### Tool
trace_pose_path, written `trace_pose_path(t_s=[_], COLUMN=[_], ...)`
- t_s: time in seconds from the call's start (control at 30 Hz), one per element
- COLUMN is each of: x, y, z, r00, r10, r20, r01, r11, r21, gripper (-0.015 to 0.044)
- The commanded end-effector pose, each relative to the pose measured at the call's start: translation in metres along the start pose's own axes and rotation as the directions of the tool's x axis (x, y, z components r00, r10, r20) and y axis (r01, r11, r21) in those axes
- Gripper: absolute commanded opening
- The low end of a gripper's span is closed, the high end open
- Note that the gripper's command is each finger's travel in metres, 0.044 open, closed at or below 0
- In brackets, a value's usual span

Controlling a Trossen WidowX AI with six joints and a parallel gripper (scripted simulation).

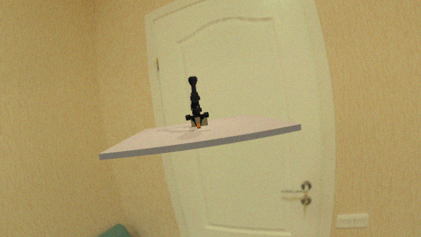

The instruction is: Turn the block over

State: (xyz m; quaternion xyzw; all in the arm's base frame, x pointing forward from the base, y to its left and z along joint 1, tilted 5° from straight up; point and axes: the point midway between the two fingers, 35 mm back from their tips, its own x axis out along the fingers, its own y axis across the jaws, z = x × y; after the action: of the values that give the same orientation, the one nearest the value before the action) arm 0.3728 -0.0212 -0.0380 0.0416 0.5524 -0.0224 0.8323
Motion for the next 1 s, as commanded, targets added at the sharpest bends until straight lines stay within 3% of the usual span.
trace_pose_path(t_s=[0.0, 0.27, 0.97], x=[-0.004, -0.003, 0.03], y=[0.0, 0.0, 0.0], z=[-0.003, -0.004, -0.009], r00=[0.998, 0.995, 0.921], r10=[-0.004, -0.004, -0.006], r20=[0.07, 0.101, 0.39], r01=[0.004, 0.004, 0.007], r11=[1.0, 1.0, 1.0], r21=[0.005, 0.005, -0.002], gripper=[0.0, 0.0, 0.0])
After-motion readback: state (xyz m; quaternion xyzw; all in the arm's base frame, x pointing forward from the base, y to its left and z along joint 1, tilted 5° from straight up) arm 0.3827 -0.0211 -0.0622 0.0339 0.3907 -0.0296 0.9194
